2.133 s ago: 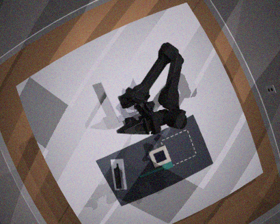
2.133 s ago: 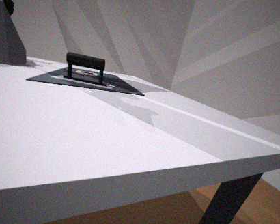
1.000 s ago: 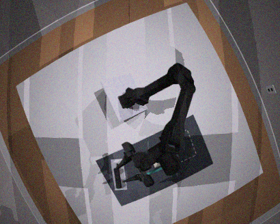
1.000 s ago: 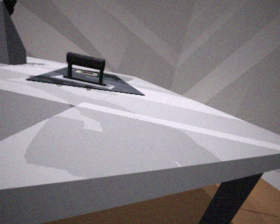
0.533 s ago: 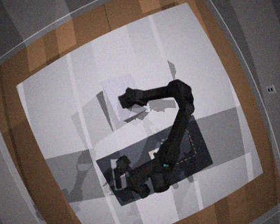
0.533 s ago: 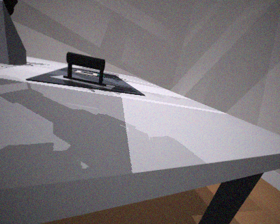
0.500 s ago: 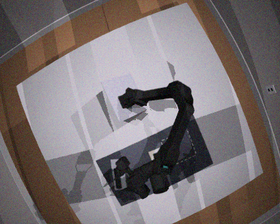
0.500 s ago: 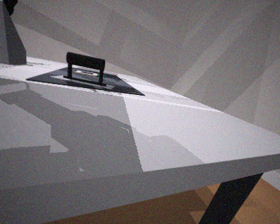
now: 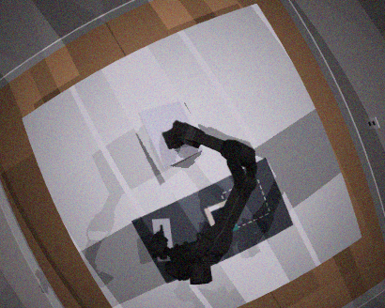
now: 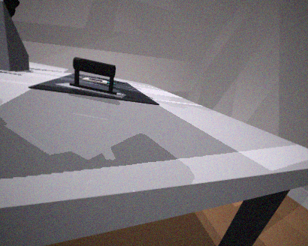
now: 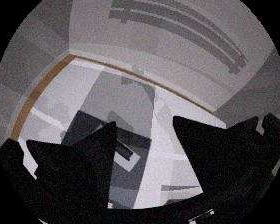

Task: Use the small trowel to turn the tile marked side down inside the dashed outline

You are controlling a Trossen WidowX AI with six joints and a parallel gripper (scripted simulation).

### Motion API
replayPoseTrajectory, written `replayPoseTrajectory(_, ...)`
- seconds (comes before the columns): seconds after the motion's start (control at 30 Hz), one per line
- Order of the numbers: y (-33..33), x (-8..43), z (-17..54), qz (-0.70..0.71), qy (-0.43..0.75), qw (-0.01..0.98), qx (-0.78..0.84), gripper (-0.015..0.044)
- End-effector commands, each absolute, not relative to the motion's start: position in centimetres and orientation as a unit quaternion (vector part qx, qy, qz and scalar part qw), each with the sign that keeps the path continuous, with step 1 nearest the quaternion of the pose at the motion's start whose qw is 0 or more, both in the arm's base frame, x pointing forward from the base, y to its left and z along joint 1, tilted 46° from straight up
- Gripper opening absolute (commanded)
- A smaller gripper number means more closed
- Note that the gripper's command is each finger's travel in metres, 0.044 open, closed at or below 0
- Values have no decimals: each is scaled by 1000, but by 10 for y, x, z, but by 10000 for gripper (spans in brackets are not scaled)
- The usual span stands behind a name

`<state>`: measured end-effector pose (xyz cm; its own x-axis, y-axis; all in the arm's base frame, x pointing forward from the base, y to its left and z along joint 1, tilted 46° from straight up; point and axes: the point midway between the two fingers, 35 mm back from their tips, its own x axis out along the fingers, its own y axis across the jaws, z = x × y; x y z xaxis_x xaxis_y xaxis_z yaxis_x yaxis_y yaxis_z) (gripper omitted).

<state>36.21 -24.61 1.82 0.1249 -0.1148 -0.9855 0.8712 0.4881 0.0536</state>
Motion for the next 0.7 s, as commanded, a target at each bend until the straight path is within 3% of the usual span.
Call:
replayPoseTrajectory(0.0, -242, 371, 3, -324, 580, 667, 337, 270)
replayPoseTrajectory(0.67, -192, 392, -99, -24, 701, 633, 328, 270)
